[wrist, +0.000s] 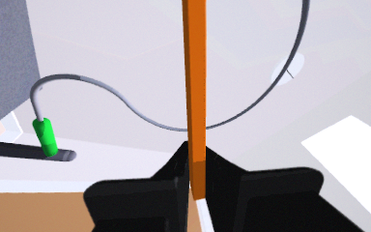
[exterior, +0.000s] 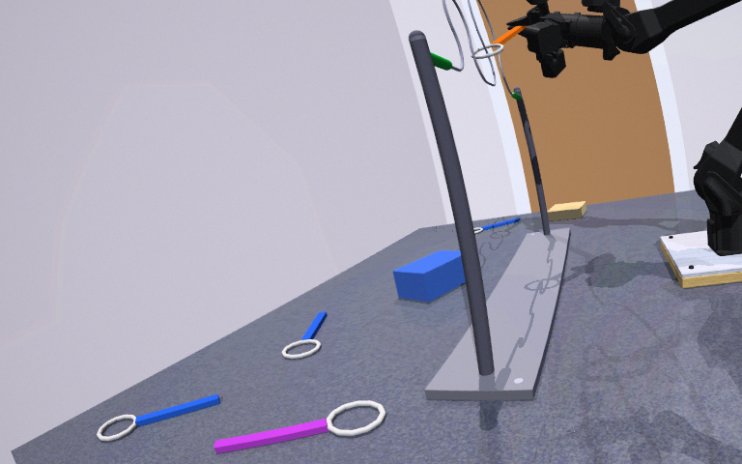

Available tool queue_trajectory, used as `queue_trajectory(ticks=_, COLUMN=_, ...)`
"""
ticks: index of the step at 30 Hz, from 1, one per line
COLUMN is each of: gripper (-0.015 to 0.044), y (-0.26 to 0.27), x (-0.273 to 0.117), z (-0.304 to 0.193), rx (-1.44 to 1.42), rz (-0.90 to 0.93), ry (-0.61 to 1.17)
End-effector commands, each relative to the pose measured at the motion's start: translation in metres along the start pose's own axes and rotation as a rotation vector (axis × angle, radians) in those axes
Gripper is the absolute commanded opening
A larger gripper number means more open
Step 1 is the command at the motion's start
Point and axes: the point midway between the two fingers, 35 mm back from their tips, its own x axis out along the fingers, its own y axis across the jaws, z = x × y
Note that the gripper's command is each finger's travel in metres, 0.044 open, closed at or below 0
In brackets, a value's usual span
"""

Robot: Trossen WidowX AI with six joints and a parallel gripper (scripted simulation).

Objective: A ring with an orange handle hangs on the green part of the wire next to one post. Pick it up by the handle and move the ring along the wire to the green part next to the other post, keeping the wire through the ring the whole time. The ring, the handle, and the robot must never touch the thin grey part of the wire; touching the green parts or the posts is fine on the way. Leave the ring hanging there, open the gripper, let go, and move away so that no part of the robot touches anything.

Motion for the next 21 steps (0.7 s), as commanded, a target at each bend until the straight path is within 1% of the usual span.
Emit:
queue_trajectory(ticks=1, gripper=-0.015, y=0.011, x=0.0, z=0.001, rx=0.047, rz=0.027, ry=0.004)
queue_trajectory(ticks=21, gripper=-0.015, y=0.073, x=-0.016, z=0.015, rx=0.408, rz=0.236, ry=0.053)
